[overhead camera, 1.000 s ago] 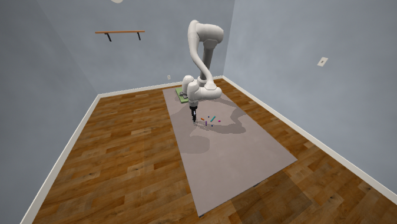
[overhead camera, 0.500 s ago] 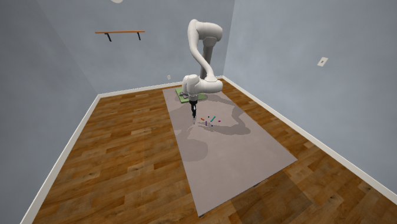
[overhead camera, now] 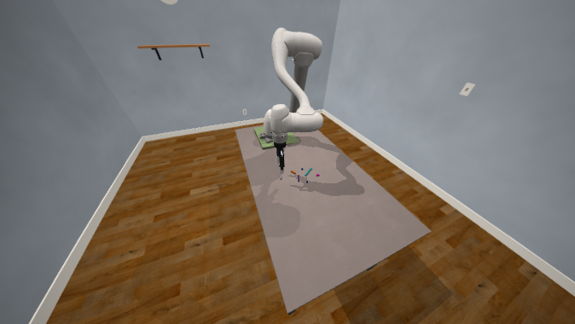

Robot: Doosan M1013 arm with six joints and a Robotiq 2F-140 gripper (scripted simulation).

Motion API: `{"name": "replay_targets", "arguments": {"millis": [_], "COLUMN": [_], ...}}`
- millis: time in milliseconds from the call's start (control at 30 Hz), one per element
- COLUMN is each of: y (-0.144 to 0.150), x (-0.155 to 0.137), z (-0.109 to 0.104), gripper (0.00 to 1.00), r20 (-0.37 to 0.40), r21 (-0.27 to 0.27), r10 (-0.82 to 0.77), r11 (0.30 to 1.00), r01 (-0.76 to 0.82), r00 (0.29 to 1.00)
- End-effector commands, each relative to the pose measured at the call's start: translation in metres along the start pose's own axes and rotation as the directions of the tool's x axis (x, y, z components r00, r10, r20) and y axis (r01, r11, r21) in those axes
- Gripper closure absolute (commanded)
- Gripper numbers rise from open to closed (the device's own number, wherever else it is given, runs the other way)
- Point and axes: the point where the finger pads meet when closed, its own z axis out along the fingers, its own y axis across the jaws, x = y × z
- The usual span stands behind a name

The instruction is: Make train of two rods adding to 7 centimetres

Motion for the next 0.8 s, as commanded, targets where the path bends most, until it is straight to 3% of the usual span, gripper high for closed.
{"name": "replay_targets", "arguments": {"millis": [0,467,767], "y": [0.0,0.0,0.009], "x": [0.0,-0.001,-0.035], "z": [0.0,0.0,0.007], "gripper": [0.0,0.0,0.0], "r20": [0.0,0.0,0.0], "r21": [0.0,0.0,0.0], "r10": [0.0,0.007,0.299], "r11": [1.0,1.0,0.954], "r01": [0.0,-0.007,-0.299], "r00": [1.0,1.0,0.954]}}
